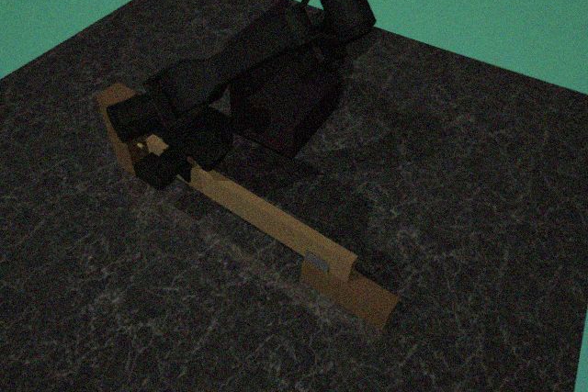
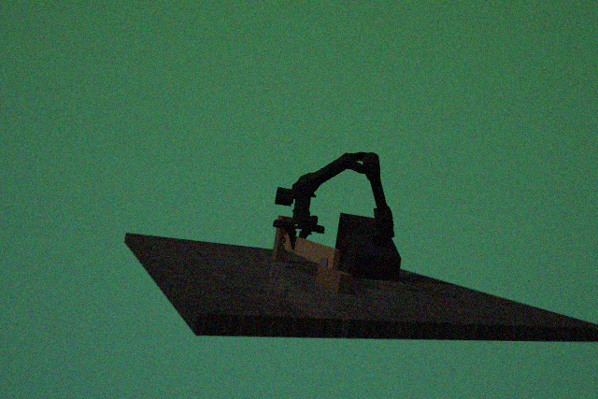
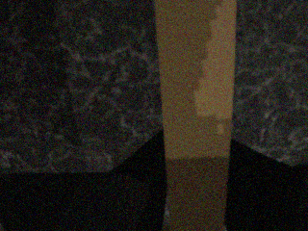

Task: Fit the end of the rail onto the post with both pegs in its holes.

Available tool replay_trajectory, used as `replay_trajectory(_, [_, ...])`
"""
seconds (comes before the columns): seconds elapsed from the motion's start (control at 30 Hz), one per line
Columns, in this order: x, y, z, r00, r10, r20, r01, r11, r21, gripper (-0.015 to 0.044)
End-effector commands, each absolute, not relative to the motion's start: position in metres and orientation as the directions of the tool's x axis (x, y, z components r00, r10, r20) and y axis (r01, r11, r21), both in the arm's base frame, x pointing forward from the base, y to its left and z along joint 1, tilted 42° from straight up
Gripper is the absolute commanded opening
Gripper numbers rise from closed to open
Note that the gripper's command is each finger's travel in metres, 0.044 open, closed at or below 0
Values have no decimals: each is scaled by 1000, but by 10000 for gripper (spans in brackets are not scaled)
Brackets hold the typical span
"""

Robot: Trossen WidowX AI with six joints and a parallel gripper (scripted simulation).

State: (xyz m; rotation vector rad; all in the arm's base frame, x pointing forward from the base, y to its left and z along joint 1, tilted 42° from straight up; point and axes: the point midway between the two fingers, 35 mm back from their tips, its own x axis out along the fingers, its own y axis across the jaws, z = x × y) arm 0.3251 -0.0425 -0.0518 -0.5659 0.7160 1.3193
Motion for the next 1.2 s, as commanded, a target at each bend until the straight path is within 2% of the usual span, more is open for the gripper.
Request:
replay_trajectory(0.0, [326, -44, -50, 104, 657, -747, -983, 180, 22, 0])
replay_trajectory(1.17, [326, -46, -48, 104, 657, -747, -983, 180, 22, 0])
